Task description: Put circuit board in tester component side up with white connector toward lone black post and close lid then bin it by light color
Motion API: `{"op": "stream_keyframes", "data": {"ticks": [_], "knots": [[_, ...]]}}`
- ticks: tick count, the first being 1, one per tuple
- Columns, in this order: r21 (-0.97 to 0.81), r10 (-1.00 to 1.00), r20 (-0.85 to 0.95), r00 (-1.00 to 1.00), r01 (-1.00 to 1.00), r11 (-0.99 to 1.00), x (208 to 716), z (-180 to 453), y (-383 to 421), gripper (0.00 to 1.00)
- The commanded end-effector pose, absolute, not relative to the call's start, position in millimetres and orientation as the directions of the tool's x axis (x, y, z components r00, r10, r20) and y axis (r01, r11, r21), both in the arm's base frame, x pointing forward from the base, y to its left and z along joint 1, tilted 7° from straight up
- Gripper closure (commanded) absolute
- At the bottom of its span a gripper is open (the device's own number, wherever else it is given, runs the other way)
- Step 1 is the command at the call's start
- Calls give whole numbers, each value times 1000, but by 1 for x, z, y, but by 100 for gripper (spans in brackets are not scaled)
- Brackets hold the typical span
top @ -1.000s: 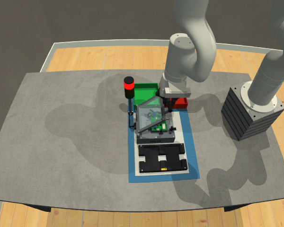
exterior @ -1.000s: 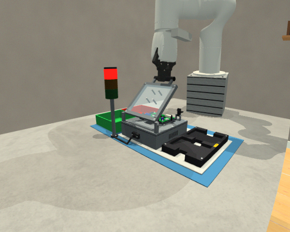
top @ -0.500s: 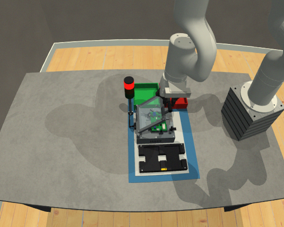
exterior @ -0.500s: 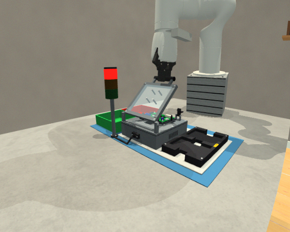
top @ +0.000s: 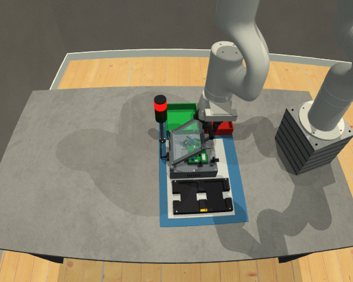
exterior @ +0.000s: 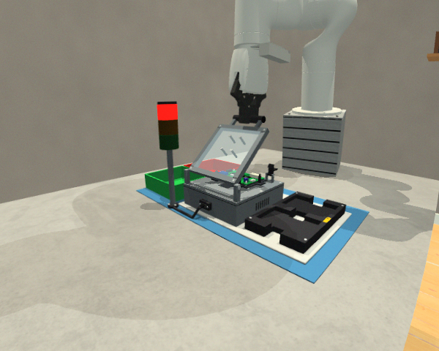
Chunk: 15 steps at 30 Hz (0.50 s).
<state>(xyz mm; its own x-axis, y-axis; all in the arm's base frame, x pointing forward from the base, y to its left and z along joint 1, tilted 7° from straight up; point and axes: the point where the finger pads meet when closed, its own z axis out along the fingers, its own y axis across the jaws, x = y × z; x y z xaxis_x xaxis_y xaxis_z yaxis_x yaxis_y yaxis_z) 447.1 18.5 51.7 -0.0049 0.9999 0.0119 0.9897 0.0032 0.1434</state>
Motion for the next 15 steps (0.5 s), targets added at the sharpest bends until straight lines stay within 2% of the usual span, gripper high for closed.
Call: {"op": "stream_keyframes", "data": {"ticks": [1,15], "knots": [[122,1000,30,-7,993,3,448,52,19,72],[122,1000,30,-7,993,3,448,50,19,72]]}}
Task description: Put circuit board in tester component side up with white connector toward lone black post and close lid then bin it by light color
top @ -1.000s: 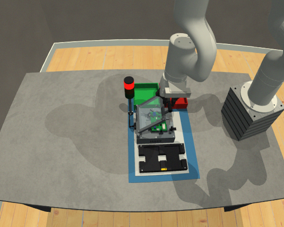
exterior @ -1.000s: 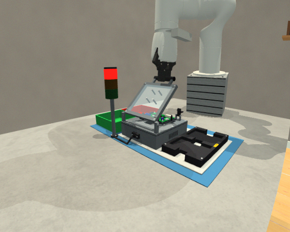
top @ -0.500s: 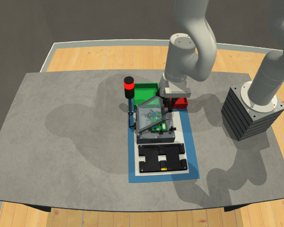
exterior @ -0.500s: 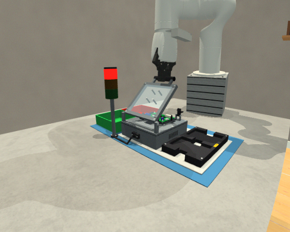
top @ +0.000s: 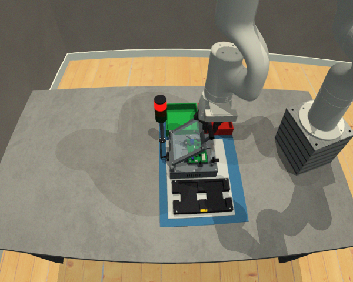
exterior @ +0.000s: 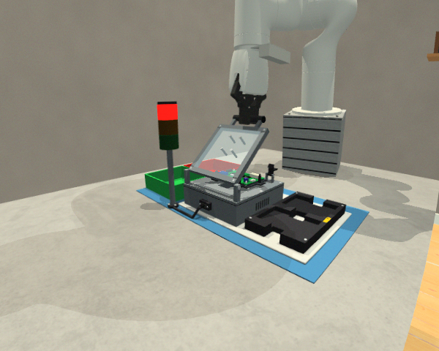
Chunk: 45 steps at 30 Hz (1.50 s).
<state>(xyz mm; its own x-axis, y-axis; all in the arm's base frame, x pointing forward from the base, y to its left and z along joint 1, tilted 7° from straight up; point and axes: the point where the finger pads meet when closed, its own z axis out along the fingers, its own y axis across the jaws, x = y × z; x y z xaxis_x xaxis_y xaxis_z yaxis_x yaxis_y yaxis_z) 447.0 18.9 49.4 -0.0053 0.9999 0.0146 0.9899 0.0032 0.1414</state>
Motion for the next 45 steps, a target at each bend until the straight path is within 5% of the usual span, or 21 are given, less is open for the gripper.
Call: {"op": "stream_keyframes", "data": {"ticks": [1,8,9,45], "knots": [[122,1000,30,-7,993,3,448,50,19,72],[122,1000,30,-7,993,3,448,50,19,72],[122,1000,30,-7,993,3,448,50,19,100],[122,1000,30,-7,993,3,448,50,19,100]]}}
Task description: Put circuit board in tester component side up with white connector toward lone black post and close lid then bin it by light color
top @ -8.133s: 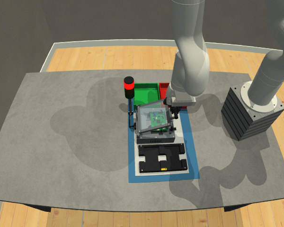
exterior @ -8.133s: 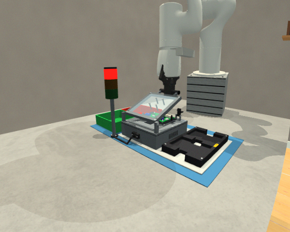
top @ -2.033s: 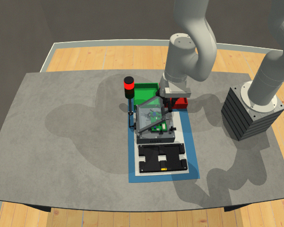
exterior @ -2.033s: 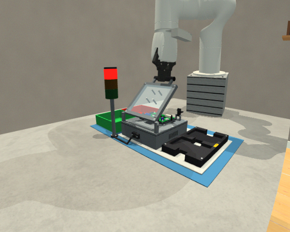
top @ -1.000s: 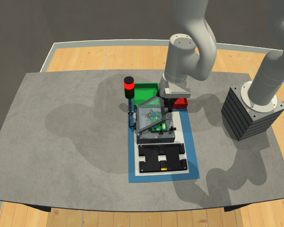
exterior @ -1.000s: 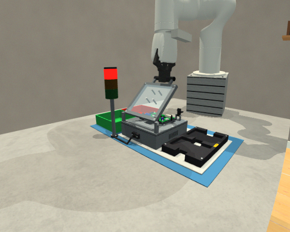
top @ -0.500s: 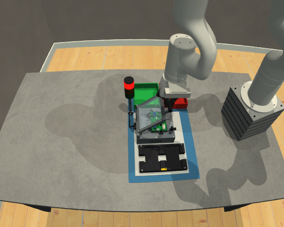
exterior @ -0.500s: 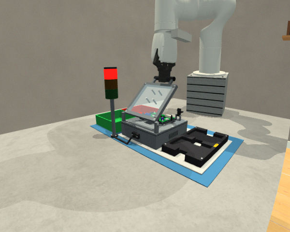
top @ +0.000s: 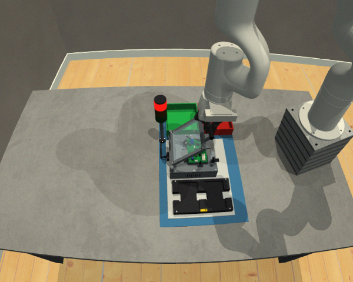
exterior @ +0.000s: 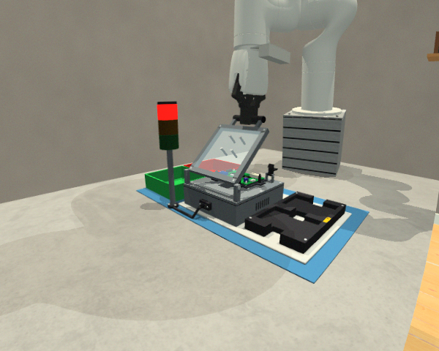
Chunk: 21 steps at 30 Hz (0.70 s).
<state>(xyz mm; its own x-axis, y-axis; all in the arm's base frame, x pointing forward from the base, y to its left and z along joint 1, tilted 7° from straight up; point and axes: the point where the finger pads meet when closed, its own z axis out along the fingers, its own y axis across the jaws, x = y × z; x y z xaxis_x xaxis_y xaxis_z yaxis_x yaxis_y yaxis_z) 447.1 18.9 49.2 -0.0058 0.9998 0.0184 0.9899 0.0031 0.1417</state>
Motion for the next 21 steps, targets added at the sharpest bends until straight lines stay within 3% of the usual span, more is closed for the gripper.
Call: {"op": "stream_keyframes", "data": {"ticks": [1,21], "knots": [[122,1000,30,-7,993,3,448,50,19,100],[123,999,33,-8,992,4,453,57,19,100]]}}
